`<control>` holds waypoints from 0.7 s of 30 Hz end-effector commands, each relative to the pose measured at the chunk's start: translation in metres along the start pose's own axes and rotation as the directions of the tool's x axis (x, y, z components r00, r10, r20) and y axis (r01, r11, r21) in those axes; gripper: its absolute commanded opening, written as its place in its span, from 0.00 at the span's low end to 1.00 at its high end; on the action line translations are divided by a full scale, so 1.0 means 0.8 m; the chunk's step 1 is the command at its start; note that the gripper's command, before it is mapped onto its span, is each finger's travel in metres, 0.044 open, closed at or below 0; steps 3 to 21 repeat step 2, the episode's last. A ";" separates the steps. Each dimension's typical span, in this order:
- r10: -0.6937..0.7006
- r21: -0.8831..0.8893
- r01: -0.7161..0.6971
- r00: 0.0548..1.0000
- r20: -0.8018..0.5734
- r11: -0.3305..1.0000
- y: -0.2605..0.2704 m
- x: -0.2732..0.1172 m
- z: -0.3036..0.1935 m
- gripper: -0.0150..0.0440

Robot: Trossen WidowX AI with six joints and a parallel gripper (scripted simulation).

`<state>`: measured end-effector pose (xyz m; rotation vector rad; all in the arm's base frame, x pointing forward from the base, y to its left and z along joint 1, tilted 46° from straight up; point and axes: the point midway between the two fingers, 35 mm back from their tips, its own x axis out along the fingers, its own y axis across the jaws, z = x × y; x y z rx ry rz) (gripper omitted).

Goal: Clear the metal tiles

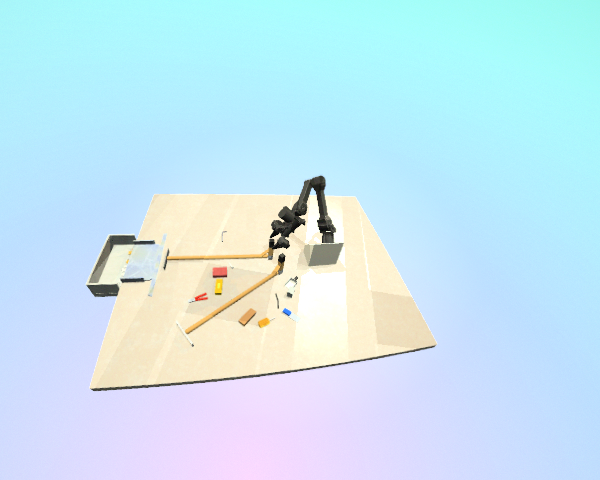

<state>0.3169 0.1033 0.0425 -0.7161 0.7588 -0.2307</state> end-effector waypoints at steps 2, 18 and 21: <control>-0.004 0.006 0.004 1.000 -0.003 1.000 0.000 -0.009 0.006 1.00; -0.004 0.006 0.004 1.000 -0.003 1.000 0.000 -0.009 0.006 1.00; -0.004 0.006 0.004 1.000 -0.003 1.000 0.000 -0.009 0.006 1.00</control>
